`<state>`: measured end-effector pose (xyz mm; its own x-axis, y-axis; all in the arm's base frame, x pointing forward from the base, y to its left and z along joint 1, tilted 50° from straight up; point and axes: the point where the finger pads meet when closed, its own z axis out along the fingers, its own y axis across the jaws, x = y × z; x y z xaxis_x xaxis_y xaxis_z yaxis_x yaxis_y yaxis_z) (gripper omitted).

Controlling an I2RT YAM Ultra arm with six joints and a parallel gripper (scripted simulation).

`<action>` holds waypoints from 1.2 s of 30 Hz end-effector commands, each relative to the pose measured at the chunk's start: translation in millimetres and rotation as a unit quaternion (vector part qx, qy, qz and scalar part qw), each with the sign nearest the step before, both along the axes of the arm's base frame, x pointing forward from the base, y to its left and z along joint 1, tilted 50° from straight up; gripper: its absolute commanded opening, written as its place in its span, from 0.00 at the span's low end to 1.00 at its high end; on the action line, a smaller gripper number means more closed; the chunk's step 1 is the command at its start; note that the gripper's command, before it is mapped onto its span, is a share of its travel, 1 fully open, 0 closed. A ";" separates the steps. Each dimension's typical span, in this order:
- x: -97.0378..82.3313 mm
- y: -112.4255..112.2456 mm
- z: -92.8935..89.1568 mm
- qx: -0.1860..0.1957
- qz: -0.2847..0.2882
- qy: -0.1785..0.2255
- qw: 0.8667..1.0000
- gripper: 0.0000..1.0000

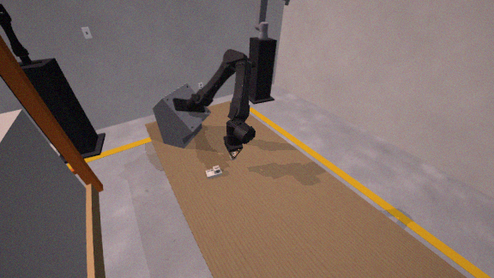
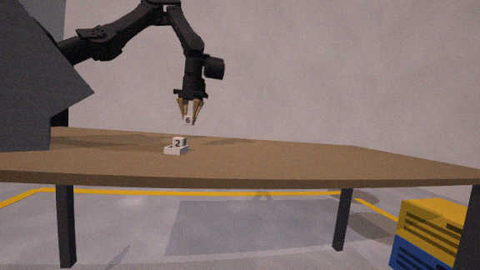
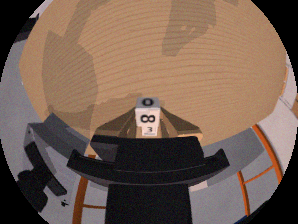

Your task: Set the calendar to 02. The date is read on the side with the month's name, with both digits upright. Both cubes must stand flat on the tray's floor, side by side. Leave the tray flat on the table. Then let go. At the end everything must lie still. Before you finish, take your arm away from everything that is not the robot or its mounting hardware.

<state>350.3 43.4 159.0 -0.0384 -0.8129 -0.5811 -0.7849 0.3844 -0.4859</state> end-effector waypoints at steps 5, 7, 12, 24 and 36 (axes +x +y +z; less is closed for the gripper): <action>24.6 12.6 -16.8 0.001 -0.005 -0.011 1.000 0.26; 30.5 16.6 -22.8 0.001 -0.005 -0.011 1.000 0.26; 41.7 24.2 -34.2 0.001 -0.005 -0.011 1.000 0.26; 47.4 28.0 -40.0 0.001 -0.005 -0.011 1.000 0.26; 47.4 28.0 -40.0 0.001 -0.005 -0.011 1.000 0.26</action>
